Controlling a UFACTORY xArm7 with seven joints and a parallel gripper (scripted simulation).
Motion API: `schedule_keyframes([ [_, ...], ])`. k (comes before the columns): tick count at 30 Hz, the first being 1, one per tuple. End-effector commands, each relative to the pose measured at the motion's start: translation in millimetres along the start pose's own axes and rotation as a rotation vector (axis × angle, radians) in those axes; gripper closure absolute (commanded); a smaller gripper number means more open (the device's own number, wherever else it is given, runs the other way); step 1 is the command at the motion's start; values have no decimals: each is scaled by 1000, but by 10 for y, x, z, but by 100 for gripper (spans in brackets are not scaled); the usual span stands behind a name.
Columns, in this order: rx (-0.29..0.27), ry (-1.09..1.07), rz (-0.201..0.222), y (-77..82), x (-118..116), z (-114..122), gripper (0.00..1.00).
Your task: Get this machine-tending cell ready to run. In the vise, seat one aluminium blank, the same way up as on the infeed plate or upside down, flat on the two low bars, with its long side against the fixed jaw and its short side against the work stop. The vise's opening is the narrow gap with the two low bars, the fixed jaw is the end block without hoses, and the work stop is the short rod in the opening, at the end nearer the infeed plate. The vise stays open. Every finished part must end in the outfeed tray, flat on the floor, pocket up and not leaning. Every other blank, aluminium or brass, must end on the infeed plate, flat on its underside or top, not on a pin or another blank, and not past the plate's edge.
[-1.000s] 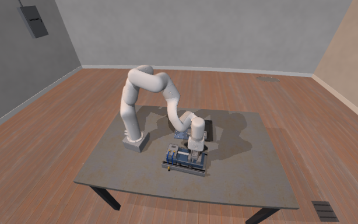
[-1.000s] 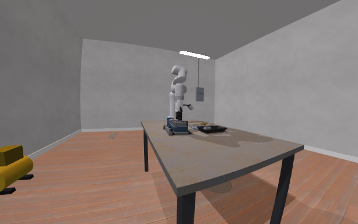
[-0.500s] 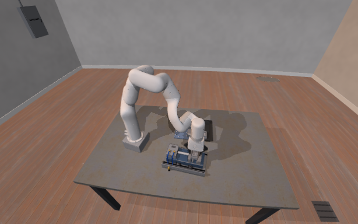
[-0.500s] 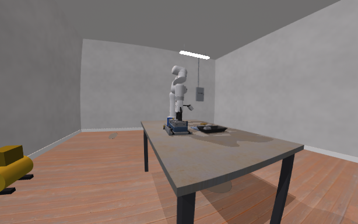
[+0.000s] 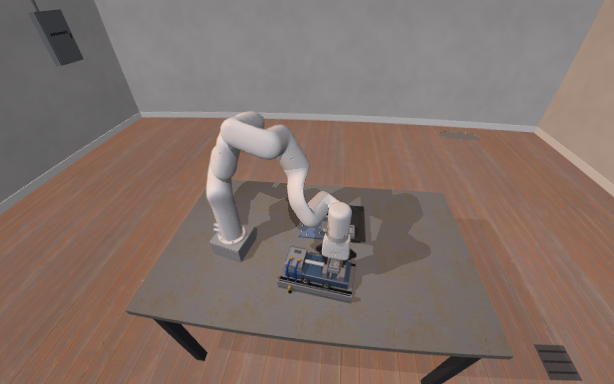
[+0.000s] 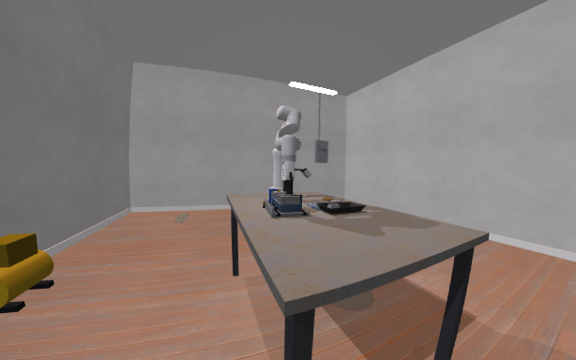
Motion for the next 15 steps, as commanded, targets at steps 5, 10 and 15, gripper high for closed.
schedule_keyframes([
  [5,0,0,4,15,13,2,100],
  [10,0,0,4,15,13,2,100],
  [15,0,0,4,15,13,2,100],
])
Point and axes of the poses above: the point where the finger pads meet when closed, its own y axis back along the fingers, its own x axis across the jaws, z = x × y, the point moved 6 cm from there along y, back along the fingers, and after that the axes turned 1 degree about y, right-handed, at the moved point
